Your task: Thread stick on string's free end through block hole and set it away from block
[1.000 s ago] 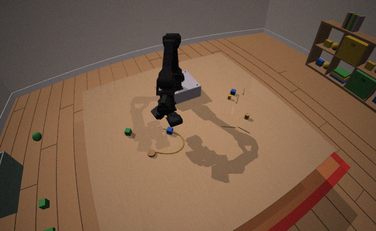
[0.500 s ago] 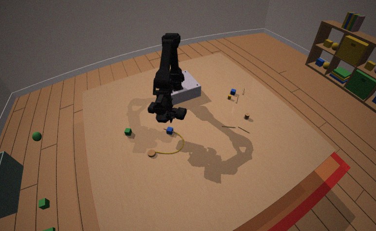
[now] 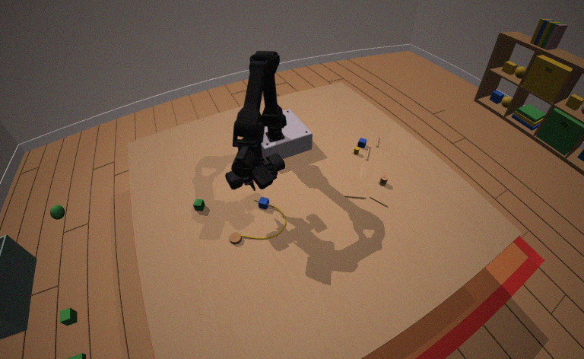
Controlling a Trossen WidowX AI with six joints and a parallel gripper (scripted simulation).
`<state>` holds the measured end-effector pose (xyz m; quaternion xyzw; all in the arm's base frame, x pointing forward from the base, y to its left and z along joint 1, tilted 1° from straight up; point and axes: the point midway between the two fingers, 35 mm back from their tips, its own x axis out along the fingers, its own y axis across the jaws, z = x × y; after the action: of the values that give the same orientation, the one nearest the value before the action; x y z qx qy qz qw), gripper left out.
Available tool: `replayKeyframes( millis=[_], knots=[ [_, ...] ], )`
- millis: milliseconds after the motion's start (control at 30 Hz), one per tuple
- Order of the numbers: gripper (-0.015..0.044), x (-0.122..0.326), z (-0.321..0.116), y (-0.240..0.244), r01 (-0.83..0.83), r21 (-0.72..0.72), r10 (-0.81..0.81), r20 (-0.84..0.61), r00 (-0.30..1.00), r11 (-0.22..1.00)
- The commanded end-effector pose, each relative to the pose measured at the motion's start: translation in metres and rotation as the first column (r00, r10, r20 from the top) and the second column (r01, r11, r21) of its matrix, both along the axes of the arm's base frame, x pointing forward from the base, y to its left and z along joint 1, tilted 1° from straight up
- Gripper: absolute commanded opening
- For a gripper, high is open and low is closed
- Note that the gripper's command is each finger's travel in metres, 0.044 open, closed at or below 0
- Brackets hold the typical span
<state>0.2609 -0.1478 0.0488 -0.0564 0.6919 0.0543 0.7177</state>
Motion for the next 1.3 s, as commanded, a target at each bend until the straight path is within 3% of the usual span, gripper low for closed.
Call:
replayKeyframes(
  millis=[0, 633, 1267],
  knots=[
    [0.0123, -0.009, 0.003, -0.010, -0.674, -0.043, 0.674, -0.015, 0.739, 0.738],
    [0.0123, -0.009, 0.002, -0.010, -0.674, -0.043, 0.674, -0.015, 0.739, 0.738],
    [0.0123, -0.006, -0.029, -0.012, -0.674, -0.043, 0.674, -0.015, 0.739, 0.738]
  ],
)
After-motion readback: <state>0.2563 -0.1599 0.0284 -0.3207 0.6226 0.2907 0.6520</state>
